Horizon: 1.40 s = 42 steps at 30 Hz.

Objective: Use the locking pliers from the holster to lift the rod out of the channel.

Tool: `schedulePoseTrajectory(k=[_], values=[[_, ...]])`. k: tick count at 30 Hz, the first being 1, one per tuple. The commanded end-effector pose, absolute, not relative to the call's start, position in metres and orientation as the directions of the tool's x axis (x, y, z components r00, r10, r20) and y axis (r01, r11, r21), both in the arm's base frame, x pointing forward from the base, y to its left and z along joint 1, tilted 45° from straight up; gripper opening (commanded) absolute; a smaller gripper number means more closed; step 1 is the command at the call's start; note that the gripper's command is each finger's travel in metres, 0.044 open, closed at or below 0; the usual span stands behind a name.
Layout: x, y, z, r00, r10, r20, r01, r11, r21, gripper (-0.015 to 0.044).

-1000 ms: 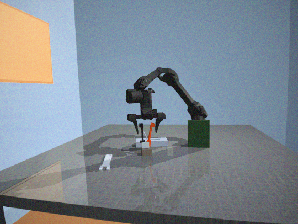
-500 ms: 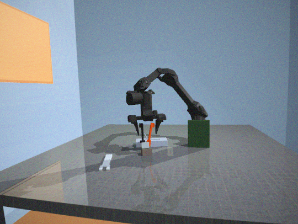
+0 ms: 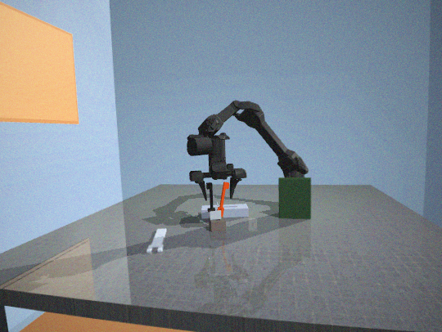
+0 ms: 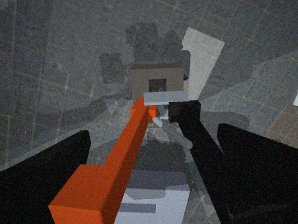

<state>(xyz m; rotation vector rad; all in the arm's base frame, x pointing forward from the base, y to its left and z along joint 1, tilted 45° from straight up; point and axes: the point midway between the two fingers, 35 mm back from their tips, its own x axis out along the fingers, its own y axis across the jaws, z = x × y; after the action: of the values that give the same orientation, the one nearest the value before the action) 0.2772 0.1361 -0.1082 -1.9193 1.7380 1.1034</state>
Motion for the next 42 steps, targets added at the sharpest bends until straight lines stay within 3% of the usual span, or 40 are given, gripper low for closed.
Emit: schedulePoseTrajectory(k=[1,42], values=[[0.2775,0.1358,-0.1084,-0.039,-0.695,-0.718,-0.944,-0.209,0.254,0.0403],[0.2775,0.1358,-0.1084,-0.039,-0.695,-0.718,-0.944,-0.209,0.254,0.0348]])
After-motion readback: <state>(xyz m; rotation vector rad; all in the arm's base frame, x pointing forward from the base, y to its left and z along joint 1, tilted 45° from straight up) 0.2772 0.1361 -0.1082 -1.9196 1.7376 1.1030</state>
